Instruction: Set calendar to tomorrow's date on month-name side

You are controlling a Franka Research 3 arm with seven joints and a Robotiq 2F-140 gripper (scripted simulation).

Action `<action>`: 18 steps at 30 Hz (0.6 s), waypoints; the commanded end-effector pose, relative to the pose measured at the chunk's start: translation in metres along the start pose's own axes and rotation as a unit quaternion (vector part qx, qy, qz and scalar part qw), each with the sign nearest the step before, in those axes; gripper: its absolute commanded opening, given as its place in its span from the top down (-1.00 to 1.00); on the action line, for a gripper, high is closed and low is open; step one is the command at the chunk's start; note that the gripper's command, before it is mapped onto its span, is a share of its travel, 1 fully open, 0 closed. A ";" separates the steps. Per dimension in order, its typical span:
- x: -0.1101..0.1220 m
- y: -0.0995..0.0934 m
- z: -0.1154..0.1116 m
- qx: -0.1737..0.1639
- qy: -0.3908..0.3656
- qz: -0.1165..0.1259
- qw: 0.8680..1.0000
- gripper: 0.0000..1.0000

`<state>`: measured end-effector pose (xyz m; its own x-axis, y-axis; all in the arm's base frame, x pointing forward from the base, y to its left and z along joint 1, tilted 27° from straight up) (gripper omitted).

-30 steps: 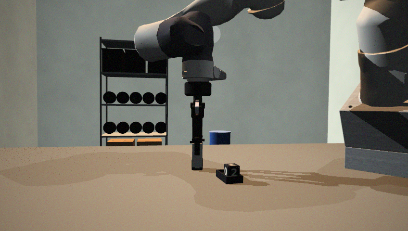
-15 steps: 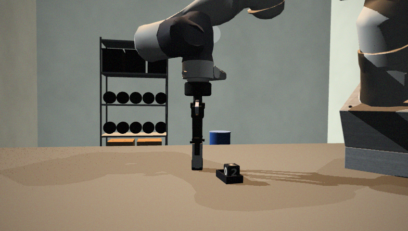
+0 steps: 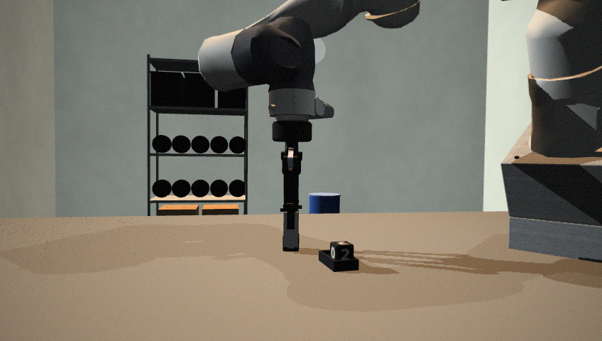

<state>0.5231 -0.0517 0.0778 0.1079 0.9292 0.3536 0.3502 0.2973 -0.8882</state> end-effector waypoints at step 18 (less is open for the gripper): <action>0.000 0.001 -0.001 -0.001 0.002 0.000 1.000 0.63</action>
<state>0.5231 -0.0517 0.0777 0.1079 0.9291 0.3536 0.3503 0.2973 -0.8882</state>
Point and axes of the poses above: the point where the finger pads meet when closed, its own y axis out along the fingers, its own x axis across the jaws, z = x × y, the point moved 7 cm from there along -y, back along the fingers, and after that the axes turned 4 degrees about y, right-handed, at the moved point
